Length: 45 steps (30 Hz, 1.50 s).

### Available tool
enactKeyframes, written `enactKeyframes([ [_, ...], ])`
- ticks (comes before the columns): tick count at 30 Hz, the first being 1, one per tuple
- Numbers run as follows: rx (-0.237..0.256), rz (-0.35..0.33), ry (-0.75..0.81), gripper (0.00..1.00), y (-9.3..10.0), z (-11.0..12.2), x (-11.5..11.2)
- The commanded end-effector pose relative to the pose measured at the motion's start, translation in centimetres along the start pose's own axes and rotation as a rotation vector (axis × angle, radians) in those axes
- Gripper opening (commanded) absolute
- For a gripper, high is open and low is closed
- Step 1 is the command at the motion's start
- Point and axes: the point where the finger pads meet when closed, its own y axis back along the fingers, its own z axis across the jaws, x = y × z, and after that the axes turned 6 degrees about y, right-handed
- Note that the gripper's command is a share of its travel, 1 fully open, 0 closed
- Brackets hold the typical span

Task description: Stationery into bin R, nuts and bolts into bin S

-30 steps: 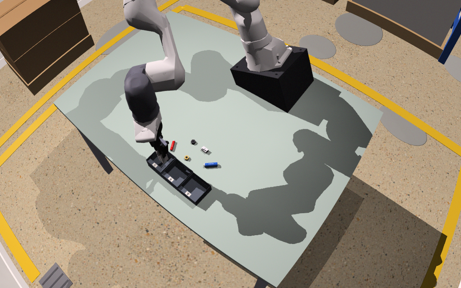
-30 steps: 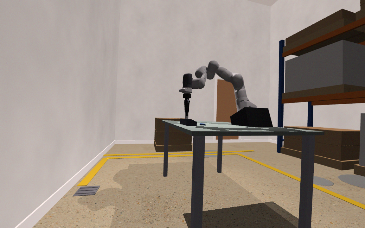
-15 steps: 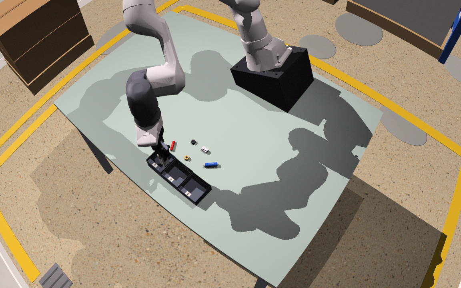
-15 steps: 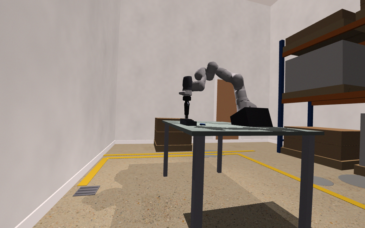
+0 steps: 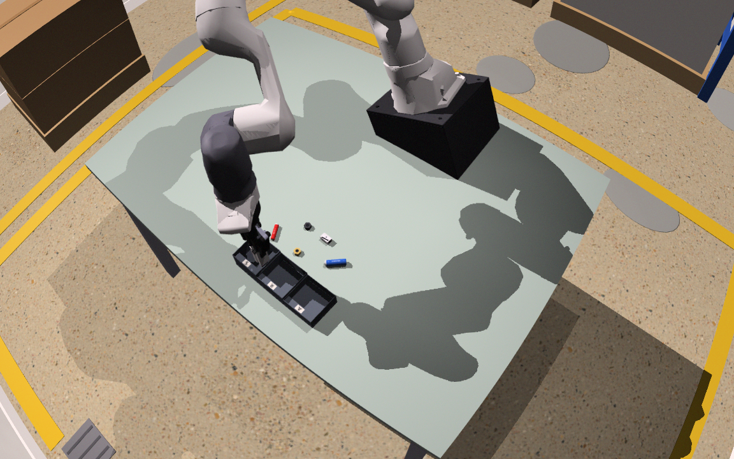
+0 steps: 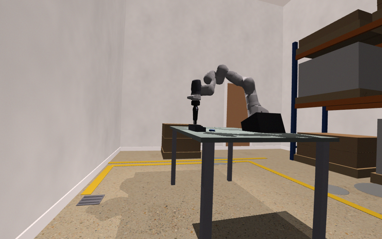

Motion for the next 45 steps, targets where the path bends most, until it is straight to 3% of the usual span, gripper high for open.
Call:
enactKeyframes([
  [1, -0.001, 0.004, -0.006, 0.05, 0.0, 0.0, 0.2],
  [34, -0.001, 0.004, -0.006, 0.05, 0.0, 0.0, 0.2],
  [45, -0.001, 0.004, -0.006, 0.05, 1.2, 0.0, 0.2],
])
